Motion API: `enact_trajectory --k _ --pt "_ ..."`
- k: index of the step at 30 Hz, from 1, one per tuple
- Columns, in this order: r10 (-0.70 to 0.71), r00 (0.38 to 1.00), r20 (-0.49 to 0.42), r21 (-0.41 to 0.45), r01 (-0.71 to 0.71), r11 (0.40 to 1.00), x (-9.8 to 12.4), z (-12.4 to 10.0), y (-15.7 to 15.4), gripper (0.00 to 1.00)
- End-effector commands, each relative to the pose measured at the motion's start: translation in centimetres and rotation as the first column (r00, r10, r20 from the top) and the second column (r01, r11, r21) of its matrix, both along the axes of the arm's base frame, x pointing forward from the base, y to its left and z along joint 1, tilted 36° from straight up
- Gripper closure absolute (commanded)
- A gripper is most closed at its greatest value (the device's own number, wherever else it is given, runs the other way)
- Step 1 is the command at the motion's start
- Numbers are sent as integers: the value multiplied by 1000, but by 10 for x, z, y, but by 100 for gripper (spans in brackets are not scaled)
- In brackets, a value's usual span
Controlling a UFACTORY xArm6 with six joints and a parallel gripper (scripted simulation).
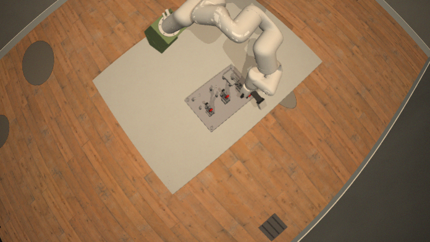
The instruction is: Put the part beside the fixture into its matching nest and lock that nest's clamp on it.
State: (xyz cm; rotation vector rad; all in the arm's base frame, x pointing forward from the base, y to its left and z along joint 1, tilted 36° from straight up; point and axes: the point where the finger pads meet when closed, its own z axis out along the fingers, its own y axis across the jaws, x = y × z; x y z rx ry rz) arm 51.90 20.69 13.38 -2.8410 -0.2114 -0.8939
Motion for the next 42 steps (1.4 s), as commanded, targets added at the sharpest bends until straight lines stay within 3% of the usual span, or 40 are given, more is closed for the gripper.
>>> enact_trajectory --k 1,10,11,42 --pt "0 1000 2 1 0 1000 0 1 0 100" --pt "0 1000 2 1 0 1000 0 1 0 100" --pt "0 1000 2 1 0 1000 0 1 0 53" --pt "0 1000 2 1 0 1000 0 2 0 53"
